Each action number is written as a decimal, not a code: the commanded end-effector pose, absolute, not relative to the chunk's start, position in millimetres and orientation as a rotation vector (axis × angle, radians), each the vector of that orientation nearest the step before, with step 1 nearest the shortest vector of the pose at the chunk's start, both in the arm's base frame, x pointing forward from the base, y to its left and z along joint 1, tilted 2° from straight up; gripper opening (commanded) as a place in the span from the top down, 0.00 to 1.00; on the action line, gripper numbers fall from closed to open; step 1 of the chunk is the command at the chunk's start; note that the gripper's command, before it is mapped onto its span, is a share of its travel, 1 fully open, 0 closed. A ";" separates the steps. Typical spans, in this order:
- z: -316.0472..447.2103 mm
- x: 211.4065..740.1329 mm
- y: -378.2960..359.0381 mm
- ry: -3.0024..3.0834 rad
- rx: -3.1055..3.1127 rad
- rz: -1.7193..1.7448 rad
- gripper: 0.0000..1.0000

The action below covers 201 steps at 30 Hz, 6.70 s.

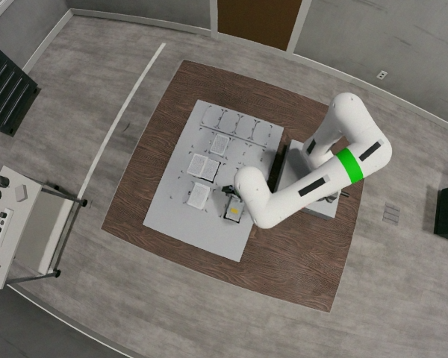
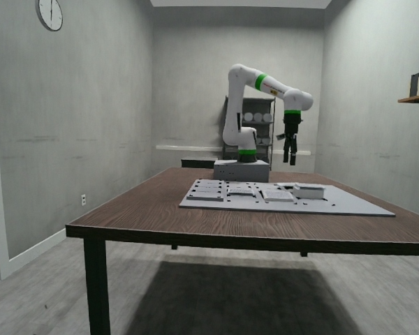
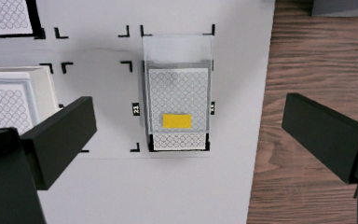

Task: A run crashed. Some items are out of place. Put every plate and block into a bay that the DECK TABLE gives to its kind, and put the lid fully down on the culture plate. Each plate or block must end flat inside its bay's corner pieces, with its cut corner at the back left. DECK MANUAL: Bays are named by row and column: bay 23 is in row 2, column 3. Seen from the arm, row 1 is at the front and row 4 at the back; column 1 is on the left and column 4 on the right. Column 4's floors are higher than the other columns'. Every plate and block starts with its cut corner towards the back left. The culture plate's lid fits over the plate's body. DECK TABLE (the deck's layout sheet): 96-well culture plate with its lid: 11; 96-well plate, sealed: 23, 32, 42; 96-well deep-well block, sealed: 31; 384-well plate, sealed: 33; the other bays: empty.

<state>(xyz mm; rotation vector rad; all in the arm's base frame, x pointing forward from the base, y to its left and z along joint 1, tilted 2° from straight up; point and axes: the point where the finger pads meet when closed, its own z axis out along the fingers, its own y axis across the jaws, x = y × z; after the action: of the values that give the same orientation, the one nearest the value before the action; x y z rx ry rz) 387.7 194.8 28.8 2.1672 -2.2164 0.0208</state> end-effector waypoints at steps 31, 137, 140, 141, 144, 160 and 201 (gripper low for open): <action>29.4 388.2 195.1 -2.217 2.168 0.022 0.00; 40.3 487.9 -135.2 -2.217 2.168 0.023 0.00; 40.3 488.0 -135.2 -2.217 2.168 0.023 0.00; 40.3 488.0 -135.2 -2.217 2.168 0.023 0.00; 40.3 487.9 -135.2 -2.217 2.168 0.023 0.00; 40.3 487.9 -135.2 -2.217 2.168 0.023 0.00; 37.0 513.1 -63.6 -2.217 2.168 0.023 0.00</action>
<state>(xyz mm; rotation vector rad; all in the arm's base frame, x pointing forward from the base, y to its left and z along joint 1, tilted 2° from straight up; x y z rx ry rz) 507.9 -76.1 36.9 2.1679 -2.2165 0.0202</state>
